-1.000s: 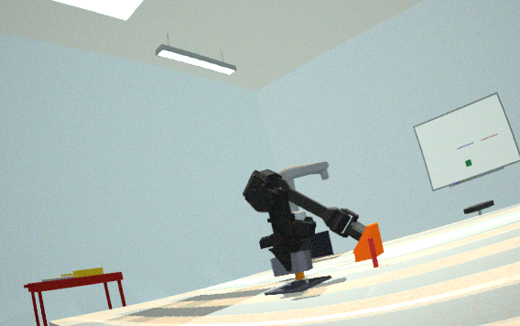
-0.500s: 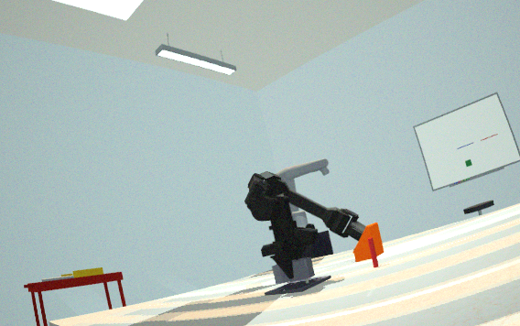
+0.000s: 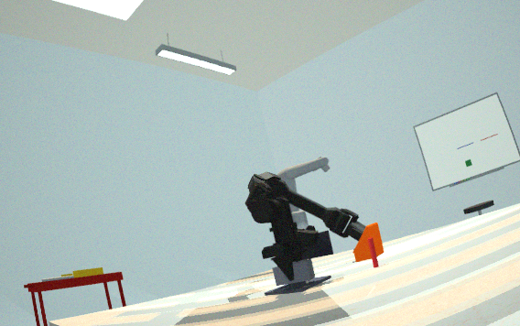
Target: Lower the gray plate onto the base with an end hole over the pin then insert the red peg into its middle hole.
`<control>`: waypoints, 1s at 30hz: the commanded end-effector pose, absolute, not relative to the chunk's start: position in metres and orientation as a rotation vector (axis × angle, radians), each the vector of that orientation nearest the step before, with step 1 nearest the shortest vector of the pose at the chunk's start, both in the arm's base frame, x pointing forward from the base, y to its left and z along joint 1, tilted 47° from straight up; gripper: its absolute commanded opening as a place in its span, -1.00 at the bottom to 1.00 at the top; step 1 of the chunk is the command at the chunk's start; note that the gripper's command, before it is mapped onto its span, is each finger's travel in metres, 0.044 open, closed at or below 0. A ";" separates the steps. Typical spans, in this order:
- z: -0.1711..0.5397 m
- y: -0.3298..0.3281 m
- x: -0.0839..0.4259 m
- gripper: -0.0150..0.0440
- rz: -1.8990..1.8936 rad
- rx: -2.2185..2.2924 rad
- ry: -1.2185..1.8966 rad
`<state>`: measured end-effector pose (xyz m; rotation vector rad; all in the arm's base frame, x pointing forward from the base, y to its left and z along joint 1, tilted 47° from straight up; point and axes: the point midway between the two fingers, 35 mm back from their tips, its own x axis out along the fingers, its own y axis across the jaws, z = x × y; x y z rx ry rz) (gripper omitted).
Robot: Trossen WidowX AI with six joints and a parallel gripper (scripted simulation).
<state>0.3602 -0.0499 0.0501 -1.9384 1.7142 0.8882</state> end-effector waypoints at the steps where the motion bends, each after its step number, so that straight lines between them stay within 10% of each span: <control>1: 0.050 -0.050 0.360 0.04 0.885 -1.936 1.714; 12: 0.050 -0.050 0.360 1.00 0.885 -1.936 1.714; 30: 0.129 0.037 0.359 1.00 0.893 -1.938 1.716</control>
